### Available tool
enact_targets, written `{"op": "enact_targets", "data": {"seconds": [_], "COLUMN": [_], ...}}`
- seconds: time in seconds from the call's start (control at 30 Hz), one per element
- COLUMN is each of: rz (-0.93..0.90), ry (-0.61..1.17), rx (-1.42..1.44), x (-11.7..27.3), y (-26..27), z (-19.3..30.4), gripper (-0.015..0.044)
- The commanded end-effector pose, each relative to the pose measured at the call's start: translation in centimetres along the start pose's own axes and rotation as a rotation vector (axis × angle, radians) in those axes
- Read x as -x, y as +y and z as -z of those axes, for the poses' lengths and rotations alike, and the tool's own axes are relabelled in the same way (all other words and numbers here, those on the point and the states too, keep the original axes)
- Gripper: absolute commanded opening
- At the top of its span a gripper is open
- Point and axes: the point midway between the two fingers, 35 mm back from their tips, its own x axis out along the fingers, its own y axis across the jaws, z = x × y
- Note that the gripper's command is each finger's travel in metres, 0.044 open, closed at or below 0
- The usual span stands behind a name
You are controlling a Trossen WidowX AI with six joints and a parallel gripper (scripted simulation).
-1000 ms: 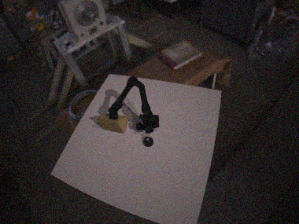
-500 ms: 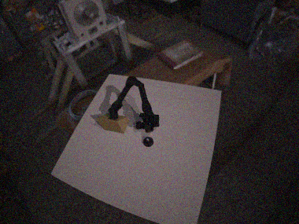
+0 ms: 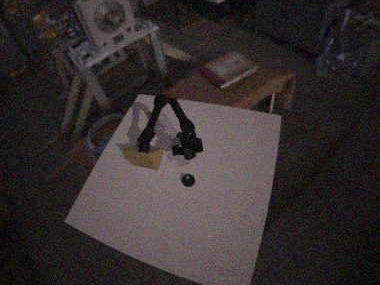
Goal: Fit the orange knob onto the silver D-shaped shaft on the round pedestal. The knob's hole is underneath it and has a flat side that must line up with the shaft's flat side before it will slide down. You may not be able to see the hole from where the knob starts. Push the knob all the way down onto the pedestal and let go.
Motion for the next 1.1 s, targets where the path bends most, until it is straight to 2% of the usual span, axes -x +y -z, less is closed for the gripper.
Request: {"op": "enact_targets", "data": {"seconds": [0.0,0.3,1.07], "rz": [-0.001,-0.052,-0.541], "ry": [-0.003,-0.001,-0.002], "rx": [0.008,0.004,-0.005], "x": [2.4,3.0,7.5], "y": [0.0,-0.2,-2.0], "z": [0.6,0.7,2.3], "gripper": [0.0000,0.0000,0.0000]}}
